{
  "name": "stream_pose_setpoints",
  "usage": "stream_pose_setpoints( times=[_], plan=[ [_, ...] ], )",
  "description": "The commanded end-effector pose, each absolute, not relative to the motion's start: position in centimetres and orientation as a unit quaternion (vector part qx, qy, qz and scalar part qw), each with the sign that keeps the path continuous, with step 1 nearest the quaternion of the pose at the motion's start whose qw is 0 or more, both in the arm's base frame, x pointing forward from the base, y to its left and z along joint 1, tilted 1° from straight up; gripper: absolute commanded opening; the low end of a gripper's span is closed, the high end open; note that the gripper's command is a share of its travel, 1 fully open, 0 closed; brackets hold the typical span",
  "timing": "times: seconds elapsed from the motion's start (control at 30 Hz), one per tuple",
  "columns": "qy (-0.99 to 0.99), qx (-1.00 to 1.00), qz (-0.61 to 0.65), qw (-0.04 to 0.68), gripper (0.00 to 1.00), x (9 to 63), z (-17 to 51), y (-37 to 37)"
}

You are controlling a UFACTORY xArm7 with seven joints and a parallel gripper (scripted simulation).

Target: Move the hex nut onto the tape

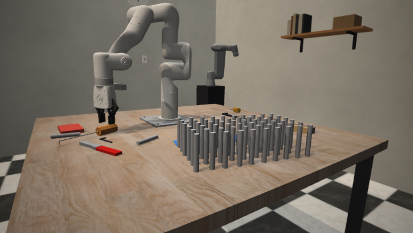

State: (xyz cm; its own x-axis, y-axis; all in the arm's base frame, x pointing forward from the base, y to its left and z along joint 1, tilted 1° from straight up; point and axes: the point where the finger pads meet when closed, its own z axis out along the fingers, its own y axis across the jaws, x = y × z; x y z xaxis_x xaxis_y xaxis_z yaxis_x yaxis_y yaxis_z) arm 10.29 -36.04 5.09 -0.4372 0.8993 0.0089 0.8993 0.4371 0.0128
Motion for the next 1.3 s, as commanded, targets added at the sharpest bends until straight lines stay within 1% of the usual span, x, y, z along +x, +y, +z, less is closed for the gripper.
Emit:
stream_pose_setpoints(
  times=[0.0, 0.7, 1.27],
  plan=[
    [-0.848, -0.530, -0.007, -0.001, 0.65, 10.4, 4.7, -36.2],
    [-0.848, -0.530, -0.007, -0.001, 0.65, 10.4, 1.5, -36.2],
    [-0.848, -0.530, -0.007, -0.001, 0.65, 10.4, 1.0, -36.2]
  ],
)
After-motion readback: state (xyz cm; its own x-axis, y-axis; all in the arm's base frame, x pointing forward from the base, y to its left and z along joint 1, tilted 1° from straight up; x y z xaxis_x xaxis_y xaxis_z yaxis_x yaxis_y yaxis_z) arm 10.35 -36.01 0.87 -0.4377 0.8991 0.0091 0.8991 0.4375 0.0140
